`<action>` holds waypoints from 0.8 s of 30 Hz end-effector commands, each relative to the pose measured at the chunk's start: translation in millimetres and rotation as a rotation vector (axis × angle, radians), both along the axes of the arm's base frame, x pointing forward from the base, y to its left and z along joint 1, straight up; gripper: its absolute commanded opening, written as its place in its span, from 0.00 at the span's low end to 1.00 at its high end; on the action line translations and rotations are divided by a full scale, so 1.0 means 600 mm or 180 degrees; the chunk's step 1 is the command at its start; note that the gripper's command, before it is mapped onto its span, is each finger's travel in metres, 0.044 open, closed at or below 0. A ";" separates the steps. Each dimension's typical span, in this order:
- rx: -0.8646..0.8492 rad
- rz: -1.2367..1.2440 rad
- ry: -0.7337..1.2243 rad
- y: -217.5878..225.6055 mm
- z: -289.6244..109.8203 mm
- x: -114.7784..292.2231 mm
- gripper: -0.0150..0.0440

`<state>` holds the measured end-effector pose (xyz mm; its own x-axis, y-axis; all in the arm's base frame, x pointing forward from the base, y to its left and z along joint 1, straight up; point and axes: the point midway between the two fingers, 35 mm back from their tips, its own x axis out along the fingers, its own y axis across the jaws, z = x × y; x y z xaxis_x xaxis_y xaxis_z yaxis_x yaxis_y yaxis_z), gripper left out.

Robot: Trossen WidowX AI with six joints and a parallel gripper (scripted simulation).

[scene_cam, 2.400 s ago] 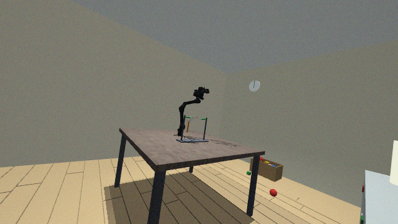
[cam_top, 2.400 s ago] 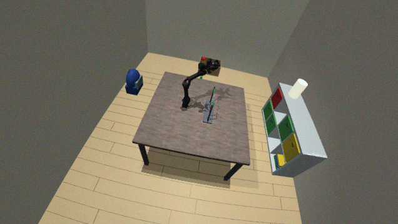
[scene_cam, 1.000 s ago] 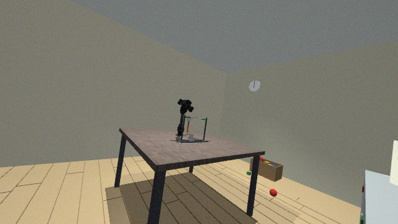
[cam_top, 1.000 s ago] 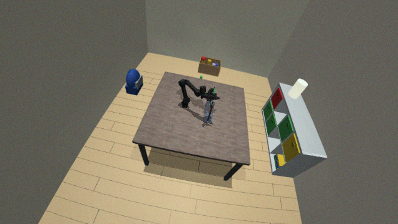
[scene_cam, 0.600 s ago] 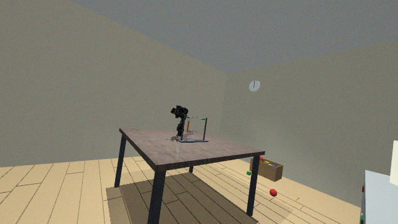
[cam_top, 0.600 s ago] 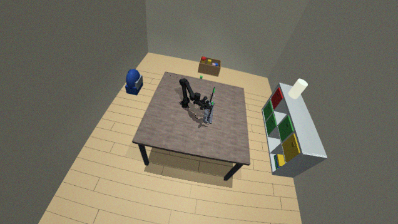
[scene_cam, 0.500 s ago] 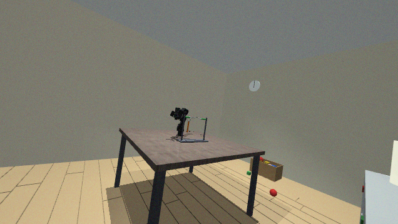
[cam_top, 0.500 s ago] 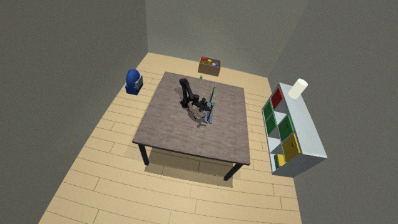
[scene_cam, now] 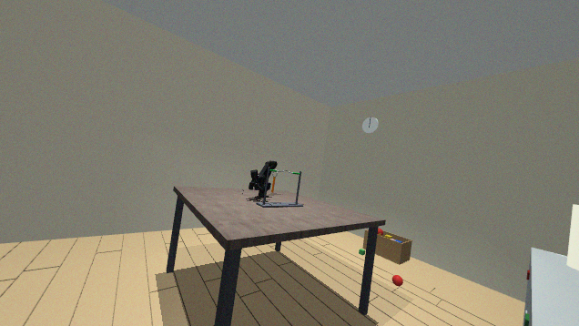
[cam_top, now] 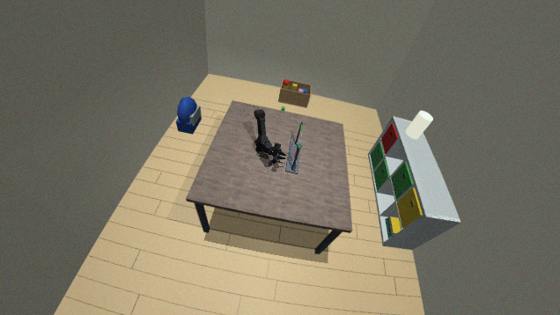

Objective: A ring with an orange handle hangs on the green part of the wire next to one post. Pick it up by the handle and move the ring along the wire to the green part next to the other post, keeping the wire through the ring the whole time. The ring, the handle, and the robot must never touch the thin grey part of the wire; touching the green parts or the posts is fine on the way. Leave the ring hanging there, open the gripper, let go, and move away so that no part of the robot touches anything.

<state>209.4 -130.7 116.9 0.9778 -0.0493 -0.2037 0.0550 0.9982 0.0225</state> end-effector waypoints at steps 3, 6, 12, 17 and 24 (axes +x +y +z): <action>0.0333 0.0140 -0.0012 0.041 -0.038 -0.022 0.53; 0.0331 0.0134 -0.0022 0.038 -0.038 -0.020 0.53; 0.0274 0.0132 -0.0020 0.033 -0.033 -0.009 0.53; 0.0093 0.0140 -0.0025 0.033 -0.009 0.020 0.53; -0.0104 0.0137 -0.0121 0.041 0.030 0.058 0.53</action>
<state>233.3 -107.5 120.7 0.9818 -0.0006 -0.1901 0.0051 0.9997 0.0235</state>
